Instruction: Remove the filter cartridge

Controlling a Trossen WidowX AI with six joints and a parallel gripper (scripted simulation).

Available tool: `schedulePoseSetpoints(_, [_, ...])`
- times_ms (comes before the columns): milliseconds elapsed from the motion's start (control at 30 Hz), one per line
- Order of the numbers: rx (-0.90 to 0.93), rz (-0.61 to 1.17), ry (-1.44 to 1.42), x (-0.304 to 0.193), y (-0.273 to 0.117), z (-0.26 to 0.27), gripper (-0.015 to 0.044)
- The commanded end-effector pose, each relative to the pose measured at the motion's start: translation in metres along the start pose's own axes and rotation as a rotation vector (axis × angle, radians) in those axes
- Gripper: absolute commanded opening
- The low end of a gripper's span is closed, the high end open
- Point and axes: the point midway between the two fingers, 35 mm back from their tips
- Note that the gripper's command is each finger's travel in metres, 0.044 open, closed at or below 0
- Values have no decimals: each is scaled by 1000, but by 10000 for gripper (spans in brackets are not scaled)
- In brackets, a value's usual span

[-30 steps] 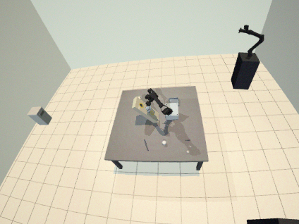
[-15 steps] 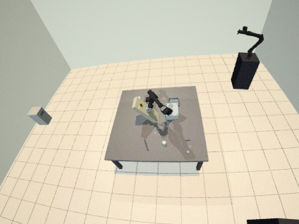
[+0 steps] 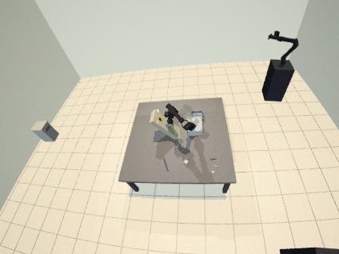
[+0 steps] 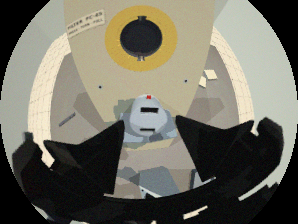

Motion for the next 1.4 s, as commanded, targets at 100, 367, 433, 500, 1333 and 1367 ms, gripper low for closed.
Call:
schedulePoseSetpoints(100, [5,-4,5,0,12,1,305])
schedulePoseSetpoints(367, [1,0,-1,-1,16,1,252])
schedulePoseSetpoints(433, [1,0,-1,-1,16,1,219])
schedulePoseSetpoints(500, [1,0,-1,-1,16,1,206])
schedulePoseSetpoints(1333, [-5,2,3,25,-22,-3,0])
schedulePoseSetpoints(1367, [-6,3,3,26,-27,-3,0])
Point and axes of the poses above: the point midway between the two fingers, 35 mm back from their tips, its own y axis out along the fingers, its own z axis across the jaws, x = y × z
